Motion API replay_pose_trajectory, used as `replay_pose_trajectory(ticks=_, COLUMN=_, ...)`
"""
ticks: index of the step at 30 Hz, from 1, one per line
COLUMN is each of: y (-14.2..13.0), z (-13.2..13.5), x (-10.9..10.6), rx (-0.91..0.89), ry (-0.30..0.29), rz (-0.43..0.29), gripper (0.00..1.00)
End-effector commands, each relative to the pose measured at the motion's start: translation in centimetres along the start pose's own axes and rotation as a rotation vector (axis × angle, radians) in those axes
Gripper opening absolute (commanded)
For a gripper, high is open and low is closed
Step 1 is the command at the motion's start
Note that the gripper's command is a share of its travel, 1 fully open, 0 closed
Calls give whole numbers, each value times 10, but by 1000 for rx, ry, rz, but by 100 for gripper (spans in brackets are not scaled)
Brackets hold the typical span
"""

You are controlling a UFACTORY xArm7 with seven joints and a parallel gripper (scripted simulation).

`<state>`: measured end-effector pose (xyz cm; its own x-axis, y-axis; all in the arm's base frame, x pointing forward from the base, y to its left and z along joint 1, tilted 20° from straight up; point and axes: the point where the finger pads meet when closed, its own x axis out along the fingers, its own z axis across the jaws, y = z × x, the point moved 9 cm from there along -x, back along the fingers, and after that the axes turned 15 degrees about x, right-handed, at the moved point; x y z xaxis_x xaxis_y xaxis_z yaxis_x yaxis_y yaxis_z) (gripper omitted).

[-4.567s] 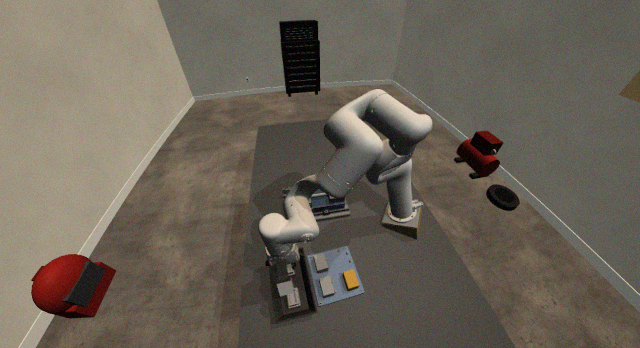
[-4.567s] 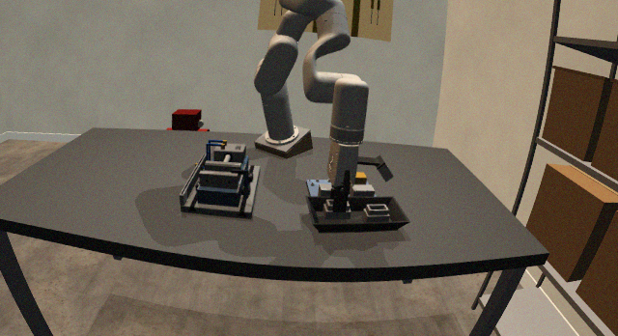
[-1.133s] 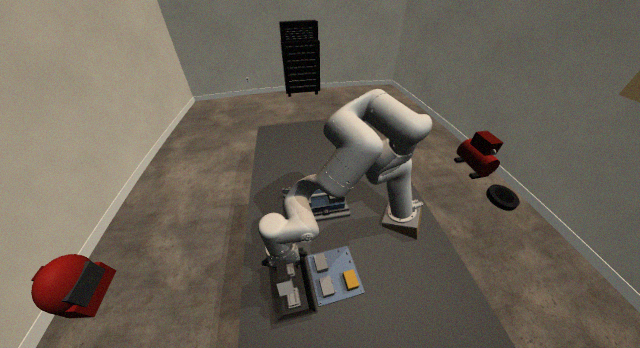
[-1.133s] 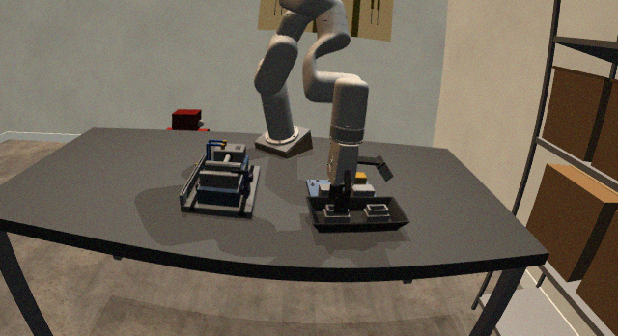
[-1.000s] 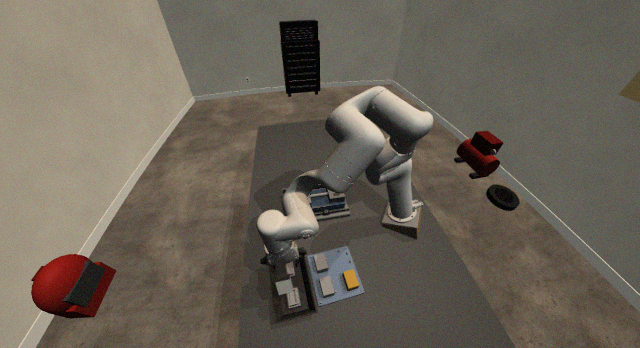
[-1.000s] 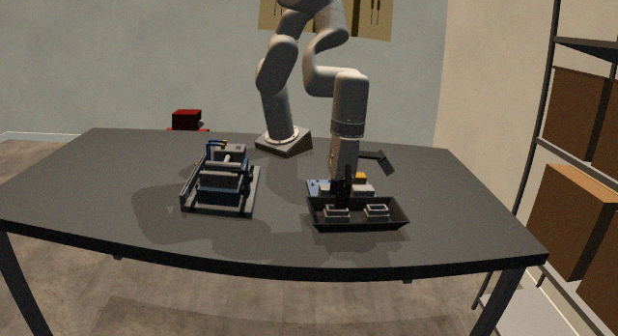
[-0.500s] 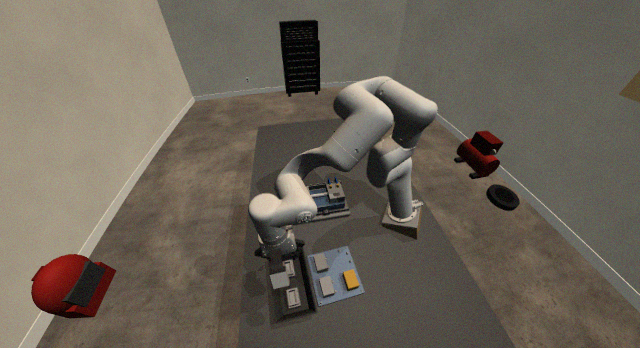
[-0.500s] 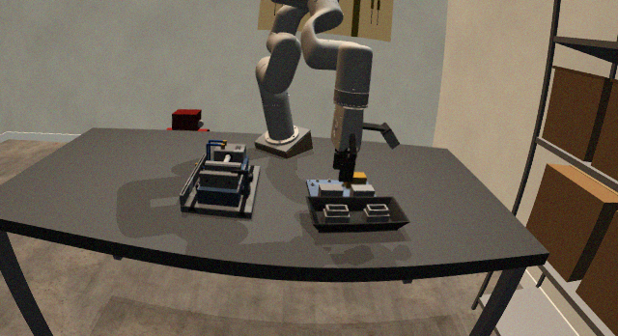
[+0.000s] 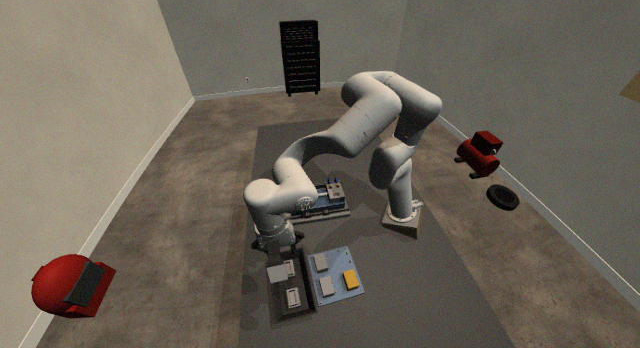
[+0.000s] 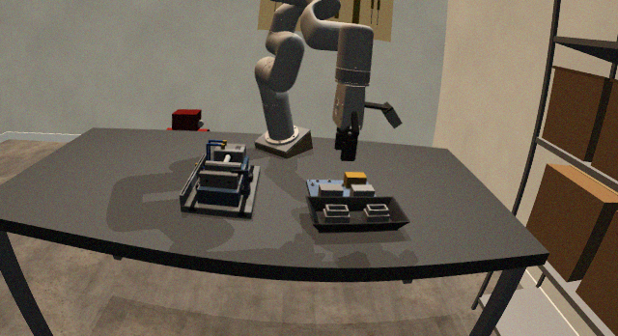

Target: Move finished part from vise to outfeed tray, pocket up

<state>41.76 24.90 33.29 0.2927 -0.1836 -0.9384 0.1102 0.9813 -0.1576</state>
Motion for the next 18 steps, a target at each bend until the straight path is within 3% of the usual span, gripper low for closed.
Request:
replay_pose_trajectory(ticks=1, y=0, z=0, x=-3, rx=0, ry=-3, rz=2, gripper=69)
replay_pose_trajectory(ticks=2, y=0, z=0, x=-3, rx=0, ry=-3, rz=2, gripper=0)
replay_pose_trajectory(ticks=18, y=0, z=0, x=-3, rx=0, ry=-3, rz=2, gripper=0)
